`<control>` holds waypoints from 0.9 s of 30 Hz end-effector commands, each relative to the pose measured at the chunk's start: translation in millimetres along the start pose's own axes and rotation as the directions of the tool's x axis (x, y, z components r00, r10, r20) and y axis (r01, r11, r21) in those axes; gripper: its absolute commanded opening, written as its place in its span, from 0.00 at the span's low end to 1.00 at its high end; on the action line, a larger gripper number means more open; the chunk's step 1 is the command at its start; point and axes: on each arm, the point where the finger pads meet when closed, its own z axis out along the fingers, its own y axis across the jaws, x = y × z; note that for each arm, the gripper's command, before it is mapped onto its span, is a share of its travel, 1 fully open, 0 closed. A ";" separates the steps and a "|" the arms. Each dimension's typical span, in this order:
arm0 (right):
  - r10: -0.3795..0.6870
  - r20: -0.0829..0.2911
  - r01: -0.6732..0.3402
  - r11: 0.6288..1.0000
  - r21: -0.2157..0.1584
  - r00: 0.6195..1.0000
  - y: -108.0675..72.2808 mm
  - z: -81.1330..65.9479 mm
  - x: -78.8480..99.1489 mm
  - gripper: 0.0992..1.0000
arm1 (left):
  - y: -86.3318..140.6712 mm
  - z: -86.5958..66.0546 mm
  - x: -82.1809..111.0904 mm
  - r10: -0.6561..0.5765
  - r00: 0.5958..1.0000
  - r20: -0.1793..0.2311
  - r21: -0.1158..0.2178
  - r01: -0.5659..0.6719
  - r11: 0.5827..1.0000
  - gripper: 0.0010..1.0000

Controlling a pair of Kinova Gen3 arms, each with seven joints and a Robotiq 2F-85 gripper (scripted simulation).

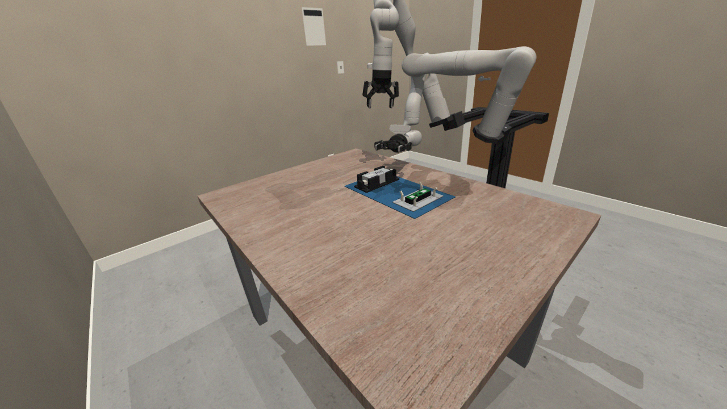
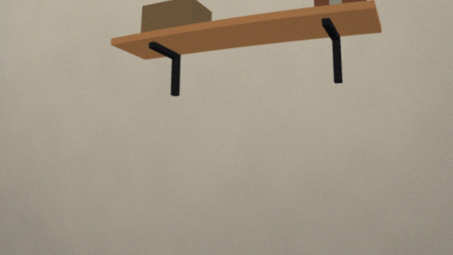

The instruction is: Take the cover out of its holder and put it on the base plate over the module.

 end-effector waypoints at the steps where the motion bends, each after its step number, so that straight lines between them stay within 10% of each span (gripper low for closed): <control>1: 0.030 -0.001 -0.030 1.000 -0.008 1.000 -5.0 1.4 6.1 1.00 | 0.5 0.1 1.1 -0.002 1.000 -0.001 0.000 0.002 1.000 1.00; 16: 0.285 -0.034 -0.287 0.955 -0.071 0.958 -41.1 17.1 66.3 1.00 | 0.5 0.1 1.1 -0.002 1.000 -0.001 0.000 0.002 1.000 1.00; 27: 0.590 -0.094 -0.597 0.793 -0.122 0.802 -74.0 34.1 155.2 1.00 | 0.5 0.1 1.1 -0.002 1.000 -0.001 0.000 0.002 1.000 1.00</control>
